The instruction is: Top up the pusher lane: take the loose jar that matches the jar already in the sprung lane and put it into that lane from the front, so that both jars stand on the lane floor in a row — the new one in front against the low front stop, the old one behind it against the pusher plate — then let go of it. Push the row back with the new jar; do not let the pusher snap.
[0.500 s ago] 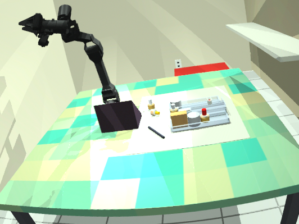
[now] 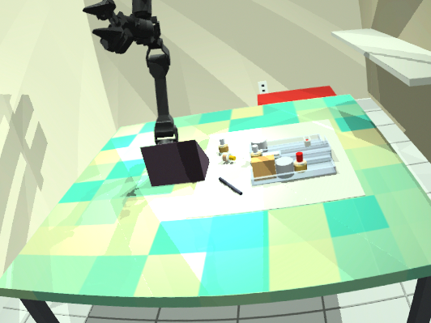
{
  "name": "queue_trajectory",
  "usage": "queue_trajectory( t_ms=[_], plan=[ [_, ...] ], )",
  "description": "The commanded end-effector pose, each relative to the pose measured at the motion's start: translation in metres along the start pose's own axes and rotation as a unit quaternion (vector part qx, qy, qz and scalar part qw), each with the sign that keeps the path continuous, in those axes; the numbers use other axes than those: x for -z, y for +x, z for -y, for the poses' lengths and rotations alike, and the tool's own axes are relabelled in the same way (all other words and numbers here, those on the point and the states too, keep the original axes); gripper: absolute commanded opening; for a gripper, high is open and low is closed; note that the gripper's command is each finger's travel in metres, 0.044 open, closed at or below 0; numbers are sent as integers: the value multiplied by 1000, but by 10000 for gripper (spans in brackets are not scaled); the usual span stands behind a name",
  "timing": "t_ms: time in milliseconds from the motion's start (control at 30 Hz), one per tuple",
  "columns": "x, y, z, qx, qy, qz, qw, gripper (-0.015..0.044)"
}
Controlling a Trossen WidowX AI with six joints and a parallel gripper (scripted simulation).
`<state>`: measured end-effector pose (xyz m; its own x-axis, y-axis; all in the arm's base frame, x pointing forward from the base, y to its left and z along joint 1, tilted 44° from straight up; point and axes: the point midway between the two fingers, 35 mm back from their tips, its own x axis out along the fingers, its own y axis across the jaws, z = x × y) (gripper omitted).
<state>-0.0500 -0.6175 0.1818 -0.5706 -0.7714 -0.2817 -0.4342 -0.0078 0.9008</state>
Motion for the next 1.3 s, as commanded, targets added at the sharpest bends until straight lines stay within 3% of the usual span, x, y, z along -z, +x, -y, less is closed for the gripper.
queue_trajectory(
  t_ms=[0,133,300,633,933,1267],
  plan=[
    [27,-41,40,79,-157,-63,982,440],
    [49,-94,83,148,-314,-145,927,440],
    [59,-170,132,209,-485,-259,809,440],
    [23,-332,202,248,-696,-491,461,440],
    [-59,-467,219,206,-710,-665,104,440],
    [-176,-580,187,115,-553,-793,-229,440]
  ],
)
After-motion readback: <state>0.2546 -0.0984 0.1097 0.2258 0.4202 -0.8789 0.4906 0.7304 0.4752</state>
